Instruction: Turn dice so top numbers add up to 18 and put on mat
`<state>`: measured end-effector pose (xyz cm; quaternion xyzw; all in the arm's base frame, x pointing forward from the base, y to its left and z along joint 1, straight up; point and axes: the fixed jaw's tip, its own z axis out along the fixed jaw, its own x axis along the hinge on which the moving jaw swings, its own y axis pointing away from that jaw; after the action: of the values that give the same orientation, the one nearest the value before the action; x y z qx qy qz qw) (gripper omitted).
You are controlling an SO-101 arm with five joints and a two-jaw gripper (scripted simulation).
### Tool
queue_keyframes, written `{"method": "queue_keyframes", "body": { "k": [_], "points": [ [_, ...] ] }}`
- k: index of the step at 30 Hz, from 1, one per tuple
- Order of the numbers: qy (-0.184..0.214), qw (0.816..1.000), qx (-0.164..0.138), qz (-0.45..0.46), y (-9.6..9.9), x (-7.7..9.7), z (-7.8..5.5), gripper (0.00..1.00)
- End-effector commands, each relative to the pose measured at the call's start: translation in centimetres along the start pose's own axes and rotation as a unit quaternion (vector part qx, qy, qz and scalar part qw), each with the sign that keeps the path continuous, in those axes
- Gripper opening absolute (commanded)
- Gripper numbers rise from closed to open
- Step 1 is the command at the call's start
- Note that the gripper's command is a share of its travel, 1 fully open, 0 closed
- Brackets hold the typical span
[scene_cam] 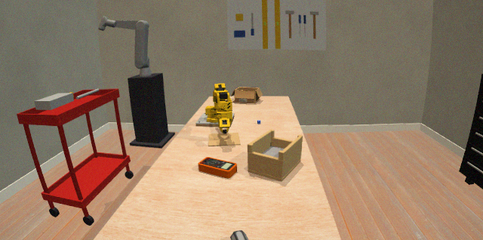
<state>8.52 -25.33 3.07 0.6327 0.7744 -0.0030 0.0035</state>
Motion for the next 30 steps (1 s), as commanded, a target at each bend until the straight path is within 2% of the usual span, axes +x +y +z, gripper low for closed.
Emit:
{"method": "queue_keyframes", "body": {
  "k": [1, 17, 30],
  "points": [
    [0.008, 1.0, 0.0, 0.009, -0.49, 0.08, 0.29, 0.0],
    [0.008, 1.0, 0.0, 0.009, -0.49, 0.08, 0.3, 0.0],
    [0.023, 1.0, 0.001, 0.009, -0.52, 0.43, 0.88, 0.0]
  ]
}}
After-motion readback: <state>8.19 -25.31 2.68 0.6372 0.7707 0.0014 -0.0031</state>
